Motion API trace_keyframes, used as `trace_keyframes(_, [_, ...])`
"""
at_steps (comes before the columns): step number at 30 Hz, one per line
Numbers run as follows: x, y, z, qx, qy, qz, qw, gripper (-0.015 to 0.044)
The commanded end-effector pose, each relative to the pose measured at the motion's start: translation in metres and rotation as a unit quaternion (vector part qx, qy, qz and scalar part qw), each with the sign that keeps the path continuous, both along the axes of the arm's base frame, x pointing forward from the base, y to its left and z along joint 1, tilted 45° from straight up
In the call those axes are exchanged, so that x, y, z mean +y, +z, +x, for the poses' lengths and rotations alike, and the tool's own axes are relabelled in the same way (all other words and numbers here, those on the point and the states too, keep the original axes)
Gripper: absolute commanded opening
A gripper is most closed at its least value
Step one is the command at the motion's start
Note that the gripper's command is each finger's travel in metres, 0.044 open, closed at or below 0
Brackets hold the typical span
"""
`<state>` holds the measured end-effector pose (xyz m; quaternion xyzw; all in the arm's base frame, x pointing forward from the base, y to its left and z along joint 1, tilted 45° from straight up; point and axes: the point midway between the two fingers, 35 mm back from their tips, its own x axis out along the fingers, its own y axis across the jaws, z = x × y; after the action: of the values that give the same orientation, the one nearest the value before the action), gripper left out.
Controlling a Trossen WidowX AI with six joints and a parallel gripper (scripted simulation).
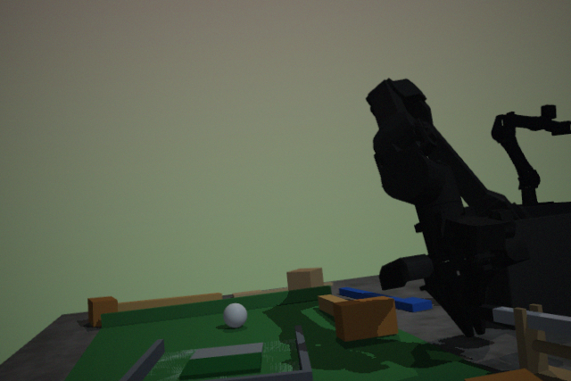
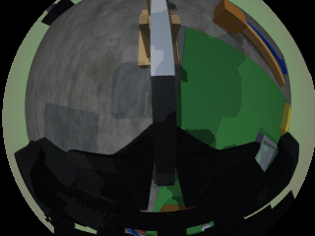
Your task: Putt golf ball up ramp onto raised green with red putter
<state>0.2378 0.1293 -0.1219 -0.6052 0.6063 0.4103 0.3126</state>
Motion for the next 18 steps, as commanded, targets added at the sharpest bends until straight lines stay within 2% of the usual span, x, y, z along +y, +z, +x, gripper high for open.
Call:
trace_keyframes(1, [0.000,0.000,0.000,-0.001,0.000,0.000,1.000,0.0032])
trace_keyframes(4, [0.001,0.001,0.001,-0.001,0.000,0.000,1.000,0.0000])
trace_keyframes(18, [0.053,0.051,0.006,0.000,0.000,0.002,1.000,0.0000])
